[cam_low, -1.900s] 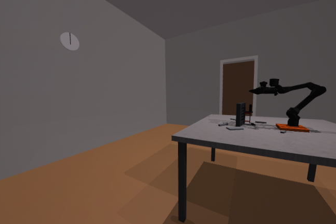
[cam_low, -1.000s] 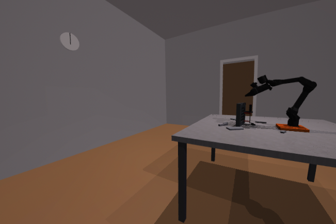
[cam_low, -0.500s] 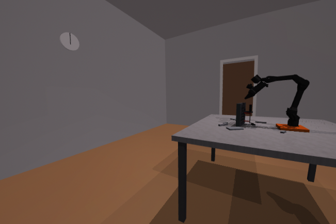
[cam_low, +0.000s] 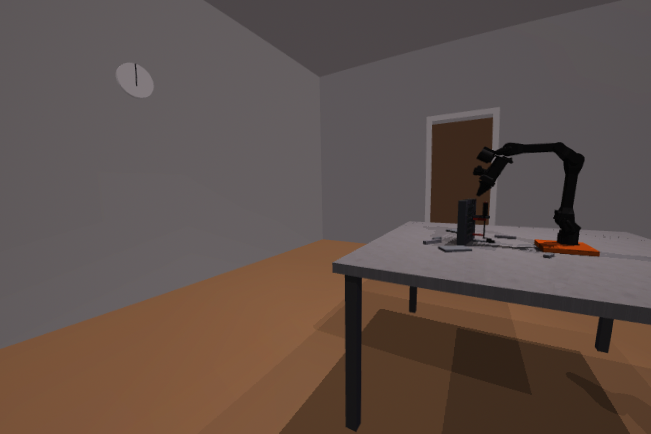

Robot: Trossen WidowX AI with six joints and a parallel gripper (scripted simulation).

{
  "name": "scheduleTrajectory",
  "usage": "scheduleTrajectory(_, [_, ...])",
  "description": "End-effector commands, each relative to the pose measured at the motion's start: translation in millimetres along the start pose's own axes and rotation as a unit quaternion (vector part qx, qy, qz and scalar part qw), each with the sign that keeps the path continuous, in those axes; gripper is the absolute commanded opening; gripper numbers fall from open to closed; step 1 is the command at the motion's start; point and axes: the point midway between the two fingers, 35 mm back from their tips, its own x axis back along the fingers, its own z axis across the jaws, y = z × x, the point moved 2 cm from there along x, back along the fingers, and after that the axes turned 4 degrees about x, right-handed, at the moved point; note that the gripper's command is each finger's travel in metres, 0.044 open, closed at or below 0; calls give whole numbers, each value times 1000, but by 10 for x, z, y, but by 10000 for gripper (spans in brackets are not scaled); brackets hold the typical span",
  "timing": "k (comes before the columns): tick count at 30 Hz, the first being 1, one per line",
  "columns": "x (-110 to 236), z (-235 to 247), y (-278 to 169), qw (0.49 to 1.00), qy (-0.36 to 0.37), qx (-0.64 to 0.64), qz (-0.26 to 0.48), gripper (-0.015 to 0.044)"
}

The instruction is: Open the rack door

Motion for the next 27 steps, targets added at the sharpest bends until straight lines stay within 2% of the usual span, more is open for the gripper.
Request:
scheduleTrajectory(1, [10,-35,-19,999,-5,-9,38,294])
scheduleTrajectory(16, [53,-123,-165,982,-15,-32,186,294])
scheduleTrajectory(27, [-27,-128,-198,979,-16,-34,200,294])
